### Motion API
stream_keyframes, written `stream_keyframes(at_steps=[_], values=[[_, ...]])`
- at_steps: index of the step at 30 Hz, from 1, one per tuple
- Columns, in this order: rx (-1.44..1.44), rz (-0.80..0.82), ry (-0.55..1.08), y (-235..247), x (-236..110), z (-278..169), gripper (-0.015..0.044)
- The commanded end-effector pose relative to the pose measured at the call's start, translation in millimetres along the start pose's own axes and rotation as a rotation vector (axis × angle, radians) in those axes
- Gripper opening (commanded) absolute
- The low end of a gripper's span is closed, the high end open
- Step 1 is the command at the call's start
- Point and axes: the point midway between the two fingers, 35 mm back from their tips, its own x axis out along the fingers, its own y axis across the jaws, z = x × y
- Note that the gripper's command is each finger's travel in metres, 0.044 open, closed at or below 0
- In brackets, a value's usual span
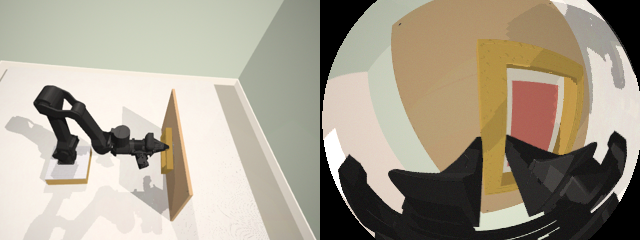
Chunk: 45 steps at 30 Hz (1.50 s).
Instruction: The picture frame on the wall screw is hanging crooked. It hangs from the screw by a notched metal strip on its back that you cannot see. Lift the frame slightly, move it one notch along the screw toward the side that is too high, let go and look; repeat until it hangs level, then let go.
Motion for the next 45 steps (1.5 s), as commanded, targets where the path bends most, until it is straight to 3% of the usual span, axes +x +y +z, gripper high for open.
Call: stream_keyframes(at_steps=[1, 45], values=[[0.001, 0.008, 0.007, 2.4, 0.2, -1.6, 0.0000], [0.001, 0.008, 0.007, 3.5, 0.1, -8.8, 0.0000]])
